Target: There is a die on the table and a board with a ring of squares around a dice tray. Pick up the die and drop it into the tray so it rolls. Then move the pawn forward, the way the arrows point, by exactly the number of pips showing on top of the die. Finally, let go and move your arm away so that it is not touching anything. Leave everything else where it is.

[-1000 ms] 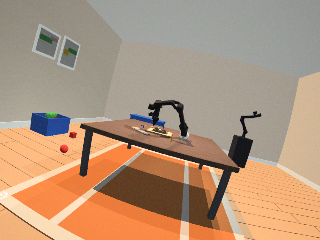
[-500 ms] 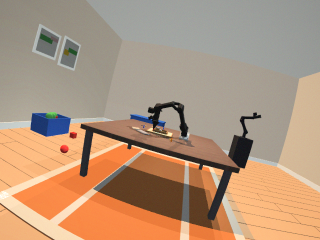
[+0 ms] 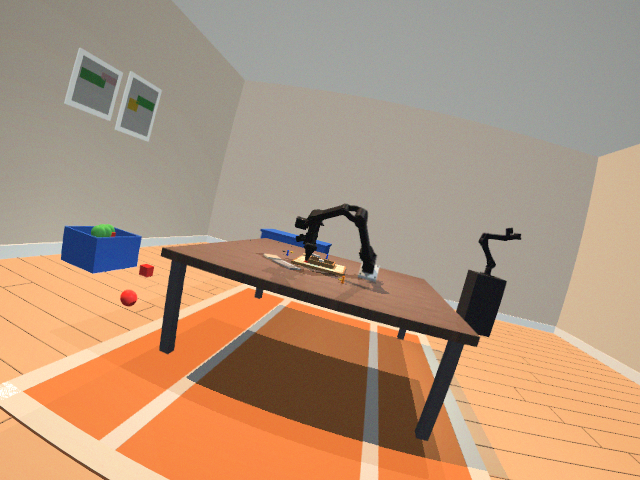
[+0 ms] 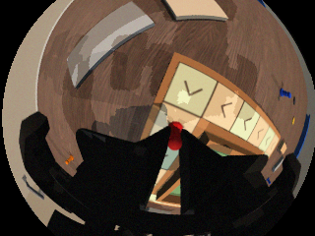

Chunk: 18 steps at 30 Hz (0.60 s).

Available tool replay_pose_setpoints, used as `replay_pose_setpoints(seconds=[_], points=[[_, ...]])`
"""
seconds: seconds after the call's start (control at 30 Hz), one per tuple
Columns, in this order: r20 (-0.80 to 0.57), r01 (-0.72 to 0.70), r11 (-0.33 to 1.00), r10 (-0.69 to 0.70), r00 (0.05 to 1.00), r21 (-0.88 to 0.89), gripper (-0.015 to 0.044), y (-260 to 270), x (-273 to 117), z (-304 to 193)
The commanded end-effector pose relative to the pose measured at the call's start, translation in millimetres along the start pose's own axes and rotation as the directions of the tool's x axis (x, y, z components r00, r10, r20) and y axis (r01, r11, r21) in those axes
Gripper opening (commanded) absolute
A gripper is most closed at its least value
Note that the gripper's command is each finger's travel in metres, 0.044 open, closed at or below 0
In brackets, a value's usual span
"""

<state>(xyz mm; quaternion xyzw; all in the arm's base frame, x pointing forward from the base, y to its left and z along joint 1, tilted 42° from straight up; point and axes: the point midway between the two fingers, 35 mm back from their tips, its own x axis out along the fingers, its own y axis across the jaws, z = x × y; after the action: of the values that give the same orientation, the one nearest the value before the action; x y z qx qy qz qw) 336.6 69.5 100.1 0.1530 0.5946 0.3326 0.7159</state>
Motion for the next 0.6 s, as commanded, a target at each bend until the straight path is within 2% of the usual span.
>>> replay_pose_setpoints(seconds=[0.0,0.07,0.4,0.57], points=[[-0.008,-0.008,1.000,0.008,1.000,0.008,0.0000,1,9,-3],[-0.008,-0.008,1.000,0.008,1.000,0.008,0.0000,1,11,-3],[-0.002,-0.001,1.000,0.001,1.000,0.000,0.0263,0,2,0],[-0.009,-0.006,1.000,0.006,1.000,0.008,0.0394,0,-45,0]])
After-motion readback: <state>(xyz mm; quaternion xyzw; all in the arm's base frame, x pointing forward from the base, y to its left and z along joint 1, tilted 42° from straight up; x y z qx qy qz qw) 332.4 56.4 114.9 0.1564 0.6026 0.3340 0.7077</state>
